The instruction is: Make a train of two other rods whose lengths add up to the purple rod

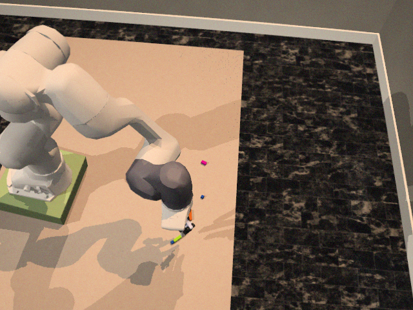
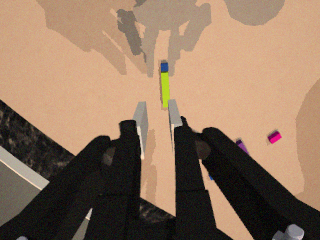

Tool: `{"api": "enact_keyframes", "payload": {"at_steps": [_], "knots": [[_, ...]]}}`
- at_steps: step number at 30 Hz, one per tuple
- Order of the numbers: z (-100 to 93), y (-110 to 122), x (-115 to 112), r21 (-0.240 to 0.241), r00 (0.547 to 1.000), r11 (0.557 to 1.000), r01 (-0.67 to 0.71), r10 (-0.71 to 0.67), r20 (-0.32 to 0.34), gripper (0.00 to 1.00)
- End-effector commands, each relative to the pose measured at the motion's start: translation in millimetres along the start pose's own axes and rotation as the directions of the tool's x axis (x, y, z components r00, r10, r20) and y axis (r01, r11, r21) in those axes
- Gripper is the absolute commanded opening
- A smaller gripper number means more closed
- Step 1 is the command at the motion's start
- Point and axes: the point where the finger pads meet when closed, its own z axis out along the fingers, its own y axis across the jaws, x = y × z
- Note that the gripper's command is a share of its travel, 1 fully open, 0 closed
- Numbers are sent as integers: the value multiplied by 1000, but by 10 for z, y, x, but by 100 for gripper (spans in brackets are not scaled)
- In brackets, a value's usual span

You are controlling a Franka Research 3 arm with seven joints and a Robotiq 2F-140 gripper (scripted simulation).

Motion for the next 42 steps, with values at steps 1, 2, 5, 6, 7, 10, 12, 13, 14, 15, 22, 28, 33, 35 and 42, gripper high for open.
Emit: {"api": "enact_keyframes", "payload": {"at_steps": [1,2,5,6,7,10,12,13,14,15,22,28,33,35,42], "knots": [[-42,71,56,-23,1000,1000,-5,5,-14,15],[-48,71,56,-23,1000,1000,-5,5,-14,15],[-51,71,56,-23,1000,1000,-5,5,-14,100],[-51,71,56,-23,1000,1000,-5,5,-14,100],[-51,71,56,-23,1000,1000,-5,5,-14,100],[-51,71,56,-23,1000,1000,-5,5,-14,100],[-51,71,56,-23,1000,1000,-5,5,-14,100],[-51,71,56,-23,1000,1000,-5,5,-14,100],[-51,71,56,-23,1000,1000,-5,5,-14,100],[-51,71,56,-23,1000,1000,-5,5,-14,100],[-51,71,56,-23,1000,1000,-5,5,-14,100],[-53,71,56,-23,1000,1000,-5,5,-14,100],[-110,70,55,-23,1000,1000,-5,5,-14,100],[-162,68,55,-23,1000,1000,-5,5,-14,100],[-451,62,51,-23,1000,1000,-5,5,-14,100]]}}
